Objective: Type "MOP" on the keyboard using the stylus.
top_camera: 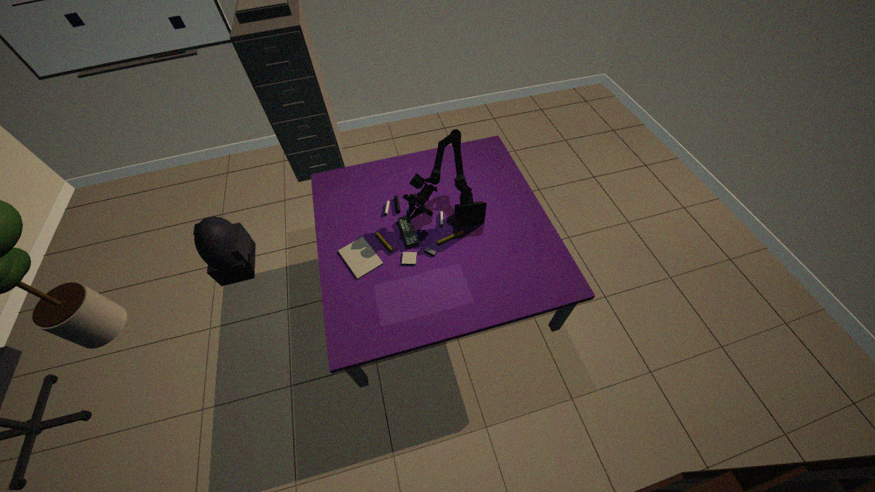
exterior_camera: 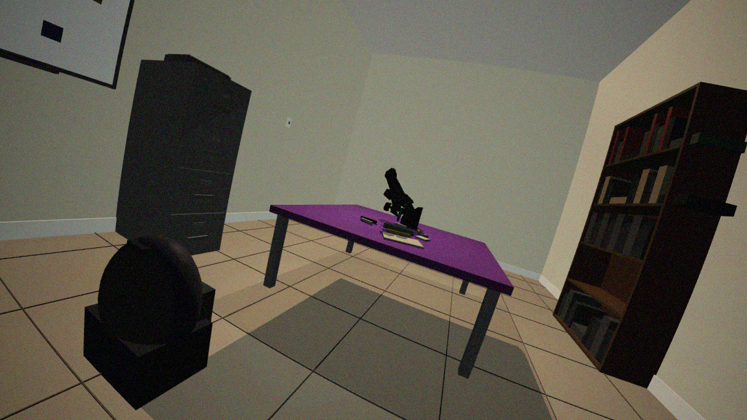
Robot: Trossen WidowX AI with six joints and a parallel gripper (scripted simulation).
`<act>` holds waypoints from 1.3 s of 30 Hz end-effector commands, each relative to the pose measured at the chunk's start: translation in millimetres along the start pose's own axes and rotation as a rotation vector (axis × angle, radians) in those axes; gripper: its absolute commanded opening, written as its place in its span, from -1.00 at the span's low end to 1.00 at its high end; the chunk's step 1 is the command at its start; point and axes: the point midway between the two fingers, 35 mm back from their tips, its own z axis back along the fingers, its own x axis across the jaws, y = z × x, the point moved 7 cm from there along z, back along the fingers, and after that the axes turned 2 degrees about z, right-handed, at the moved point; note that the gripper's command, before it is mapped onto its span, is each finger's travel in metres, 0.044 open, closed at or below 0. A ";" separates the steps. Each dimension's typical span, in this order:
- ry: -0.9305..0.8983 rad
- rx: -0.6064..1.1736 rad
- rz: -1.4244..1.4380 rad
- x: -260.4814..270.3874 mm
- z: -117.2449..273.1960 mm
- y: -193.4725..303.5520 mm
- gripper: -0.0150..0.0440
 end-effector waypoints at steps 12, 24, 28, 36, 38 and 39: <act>-0.002 -0.003 0.004 1.0 -0.9 3.0 -0.22; -0.002 -0.003 0.004 1.3 -4.5 9.5 -0.22; -0.002 -0.003 0.004 1.4 -5.2 10.6 -0.22; -0.002 -0.003 0.004 1.6 -7.1 14.1 -0.22; -0.002 -0.003 0.004 1.6 -7.5 14.8 -0.22; -0.002 -0.003 0.004 1.6 -7.7 15.2 -0.22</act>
